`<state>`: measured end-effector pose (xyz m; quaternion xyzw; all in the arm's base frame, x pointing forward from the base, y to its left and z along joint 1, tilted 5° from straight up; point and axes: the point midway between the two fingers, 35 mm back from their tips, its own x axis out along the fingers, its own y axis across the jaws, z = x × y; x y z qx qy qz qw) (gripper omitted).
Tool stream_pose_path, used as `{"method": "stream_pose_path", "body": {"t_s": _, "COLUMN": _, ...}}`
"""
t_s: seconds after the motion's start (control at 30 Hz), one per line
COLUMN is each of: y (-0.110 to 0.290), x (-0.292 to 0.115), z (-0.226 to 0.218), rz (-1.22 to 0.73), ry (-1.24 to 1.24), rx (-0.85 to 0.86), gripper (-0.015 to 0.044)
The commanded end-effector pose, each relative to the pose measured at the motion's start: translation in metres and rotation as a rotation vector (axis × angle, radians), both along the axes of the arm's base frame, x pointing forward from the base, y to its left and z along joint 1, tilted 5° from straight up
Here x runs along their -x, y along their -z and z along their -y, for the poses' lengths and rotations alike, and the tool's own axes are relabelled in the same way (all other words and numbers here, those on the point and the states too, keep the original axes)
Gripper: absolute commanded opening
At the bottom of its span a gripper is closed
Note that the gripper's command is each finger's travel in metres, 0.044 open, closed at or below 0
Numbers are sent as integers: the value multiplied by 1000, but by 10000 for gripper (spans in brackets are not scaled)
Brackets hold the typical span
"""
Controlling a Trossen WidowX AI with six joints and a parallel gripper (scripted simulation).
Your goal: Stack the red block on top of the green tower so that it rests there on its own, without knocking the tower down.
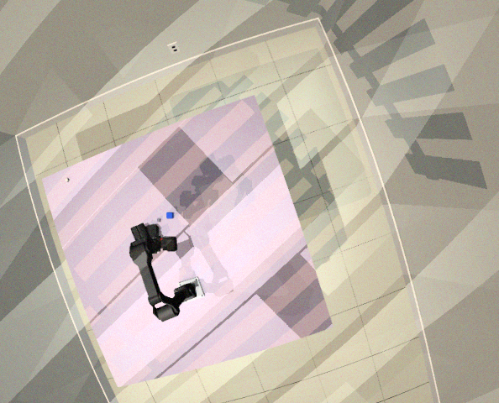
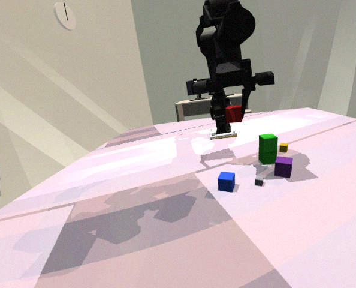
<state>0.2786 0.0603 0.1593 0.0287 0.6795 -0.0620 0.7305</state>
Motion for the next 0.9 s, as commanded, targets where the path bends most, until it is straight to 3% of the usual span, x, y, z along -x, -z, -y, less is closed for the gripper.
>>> {"method": "stream_pose_path", "body": {"t_s": 0.0, "y": -1, "x": -2, "z": -17, "rz": 6, "ry": 5, "rx": 1, "gripper": 0}}
{"method": "stream_pose_path", "body": {"t_s": 0.43, "y": 3, "x": 5, "z": -82, "rz": 6, "ry": 5, "rx": -3, "gripper": 0}}
{"method": "stream_pose_path", "body": {"t_s": 0.87, "y": 30, "x": 4, "z": -82, "rz": 6, "ry": 5, "rx": -3, "gripper": 0}}
